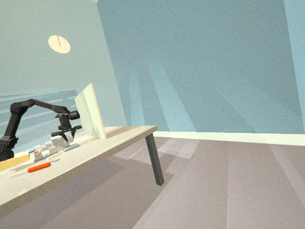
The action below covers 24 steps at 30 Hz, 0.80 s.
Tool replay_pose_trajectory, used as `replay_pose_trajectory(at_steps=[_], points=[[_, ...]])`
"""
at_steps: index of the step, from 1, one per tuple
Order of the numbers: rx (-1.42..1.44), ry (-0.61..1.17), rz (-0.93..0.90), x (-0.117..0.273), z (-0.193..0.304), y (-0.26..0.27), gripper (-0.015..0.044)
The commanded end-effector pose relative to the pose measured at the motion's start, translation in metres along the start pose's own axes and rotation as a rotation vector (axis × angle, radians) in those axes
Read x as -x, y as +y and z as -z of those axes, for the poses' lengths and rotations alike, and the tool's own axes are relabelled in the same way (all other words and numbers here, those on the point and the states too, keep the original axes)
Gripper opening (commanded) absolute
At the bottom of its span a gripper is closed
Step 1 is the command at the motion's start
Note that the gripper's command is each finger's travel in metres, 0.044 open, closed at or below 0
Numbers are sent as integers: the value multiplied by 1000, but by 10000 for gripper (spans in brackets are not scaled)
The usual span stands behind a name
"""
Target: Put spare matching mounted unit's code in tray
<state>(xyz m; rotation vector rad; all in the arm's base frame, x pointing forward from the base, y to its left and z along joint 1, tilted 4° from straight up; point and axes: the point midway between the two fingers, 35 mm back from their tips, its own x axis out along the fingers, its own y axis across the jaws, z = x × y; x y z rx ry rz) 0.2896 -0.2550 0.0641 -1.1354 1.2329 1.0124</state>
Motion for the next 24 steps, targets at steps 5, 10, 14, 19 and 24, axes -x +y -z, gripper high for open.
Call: replay_pose_trajectory(at_steps=[5, 10, 14, 19, 24], points=[[-4, -4, 1, -7, -1, 1, 0], [-4, -4, 1, -11, -2, 2, 0], [-4, -4, 1, -14, -2, 2, 0], [-4, -4, 1, -18, -3, 3, 0], [-4, -4, 1, -22, -3, 4, 0]])
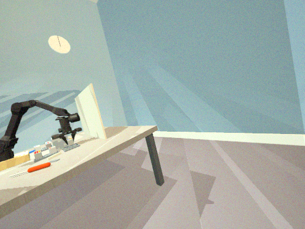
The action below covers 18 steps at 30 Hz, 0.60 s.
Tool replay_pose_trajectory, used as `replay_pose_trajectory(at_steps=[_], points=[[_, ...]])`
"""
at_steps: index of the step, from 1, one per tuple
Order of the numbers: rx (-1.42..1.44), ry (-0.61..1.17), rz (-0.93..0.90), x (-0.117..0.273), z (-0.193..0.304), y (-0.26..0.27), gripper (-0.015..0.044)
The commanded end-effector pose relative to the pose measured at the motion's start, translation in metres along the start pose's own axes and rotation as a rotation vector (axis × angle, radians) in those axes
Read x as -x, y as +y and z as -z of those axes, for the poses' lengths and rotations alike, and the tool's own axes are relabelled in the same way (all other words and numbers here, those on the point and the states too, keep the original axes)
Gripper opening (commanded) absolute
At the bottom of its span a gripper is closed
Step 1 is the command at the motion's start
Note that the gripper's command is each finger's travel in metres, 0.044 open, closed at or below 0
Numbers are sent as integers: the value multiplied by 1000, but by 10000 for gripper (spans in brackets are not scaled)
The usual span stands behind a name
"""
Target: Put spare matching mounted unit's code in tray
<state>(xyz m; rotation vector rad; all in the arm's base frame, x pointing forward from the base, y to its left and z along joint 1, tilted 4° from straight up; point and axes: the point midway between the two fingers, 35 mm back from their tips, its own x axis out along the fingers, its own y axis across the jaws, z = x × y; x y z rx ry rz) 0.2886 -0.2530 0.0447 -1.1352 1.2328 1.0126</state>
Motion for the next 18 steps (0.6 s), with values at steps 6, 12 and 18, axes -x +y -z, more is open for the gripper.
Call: replay_pose_trajectory(at_steps=[6, 12, 18], points=[[-4, -4, 1, -8, -2, 2, 0], [0, 0, 0, -9, -1, 2, 26], [0, 0, 0, -9, -1, 2, 184]])
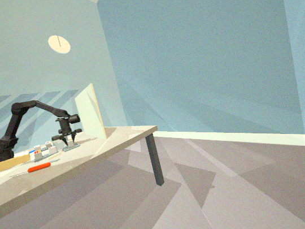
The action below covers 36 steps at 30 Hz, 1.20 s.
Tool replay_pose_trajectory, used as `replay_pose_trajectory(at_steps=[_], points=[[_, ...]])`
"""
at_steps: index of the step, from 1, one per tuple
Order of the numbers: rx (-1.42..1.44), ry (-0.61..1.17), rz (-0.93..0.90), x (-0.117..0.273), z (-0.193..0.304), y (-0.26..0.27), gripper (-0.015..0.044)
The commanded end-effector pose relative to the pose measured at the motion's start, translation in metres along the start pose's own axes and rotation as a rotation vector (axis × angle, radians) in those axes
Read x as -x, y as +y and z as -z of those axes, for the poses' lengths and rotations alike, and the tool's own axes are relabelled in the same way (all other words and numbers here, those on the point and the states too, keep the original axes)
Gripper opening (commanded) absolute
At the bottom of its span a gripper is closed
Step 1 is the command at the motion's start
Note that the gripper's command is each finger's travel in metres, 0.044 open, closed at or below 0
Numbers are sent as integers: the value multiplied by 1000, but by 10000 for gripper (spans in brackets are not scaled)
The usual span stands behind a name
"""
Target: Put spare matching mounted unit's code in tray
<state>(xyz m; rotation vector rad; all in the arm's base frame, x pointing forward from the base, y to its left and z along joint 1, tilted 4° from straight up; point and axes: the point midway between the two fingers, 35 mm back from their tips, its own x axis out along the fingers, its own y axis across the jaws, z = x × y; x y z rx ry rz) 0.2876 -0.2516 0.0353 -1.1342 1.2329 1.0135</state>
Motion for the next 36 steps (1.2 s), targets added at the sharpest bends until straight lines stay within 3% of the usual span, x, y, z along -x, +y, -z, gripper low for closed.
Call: replay_pose_trajectory(at_steps=[1, 10, 12, 18, 36], points=[[0, 1, 1, 1, 0, 0, 210], [0, 1, 1, 1, 0, 0, 440], [0, 0, 1, 12, 1, -2, 440], [-4, -3, 2, 105, 0, 0, 440], [-6, 17, 25, 108, 2, -3, 440]])
